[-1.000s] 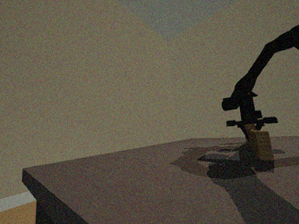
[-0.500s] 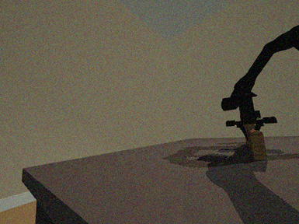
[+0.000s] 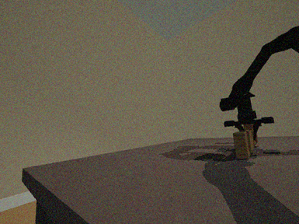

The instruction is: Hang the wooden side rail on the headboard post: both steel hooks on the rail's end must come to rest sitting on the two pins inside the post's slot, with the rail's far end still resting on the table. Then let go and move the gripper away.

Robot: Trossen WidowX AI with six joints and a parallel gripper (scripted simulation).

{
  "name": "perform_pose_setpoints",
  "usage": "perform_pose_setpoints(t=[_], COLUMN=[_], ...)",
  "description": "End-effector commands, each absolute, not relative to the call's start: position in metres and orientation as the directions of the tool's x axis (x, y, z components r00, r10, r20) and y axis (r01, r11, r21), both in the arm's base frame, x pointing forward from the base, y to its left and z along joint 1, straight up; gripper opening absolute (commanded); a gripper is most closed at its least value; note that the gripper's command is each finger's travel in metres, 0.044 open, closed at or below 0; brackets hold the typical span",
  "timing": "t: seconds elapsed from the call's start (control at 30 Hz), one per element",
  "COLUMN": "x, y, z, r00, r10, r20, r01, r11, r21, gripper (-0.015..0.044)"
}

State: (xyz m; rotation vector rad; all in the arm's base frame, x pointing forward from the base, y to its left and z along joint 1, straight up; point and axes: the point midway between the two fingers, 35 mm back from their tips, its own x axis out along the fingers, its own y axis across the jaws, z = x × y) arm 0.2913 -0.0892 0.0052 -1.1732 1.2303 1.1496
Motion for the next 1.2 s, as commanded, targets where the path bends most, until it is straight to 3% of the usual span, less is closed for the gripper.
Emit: perform_pose_setpoints(t=[0.0,1.17], x=[0.2957,0.297], y=[-0.0896,-0.0895], z=[0.0056,0.0072], r00=[0.023,0.023], r10=[-0.004,-0.004], r20=[-1.0,-1.0], r01=[-0.997,-0.997], r11=[0.075,0.075], r21=[-0.023,-0.023], gripper=[0.0,0.0])
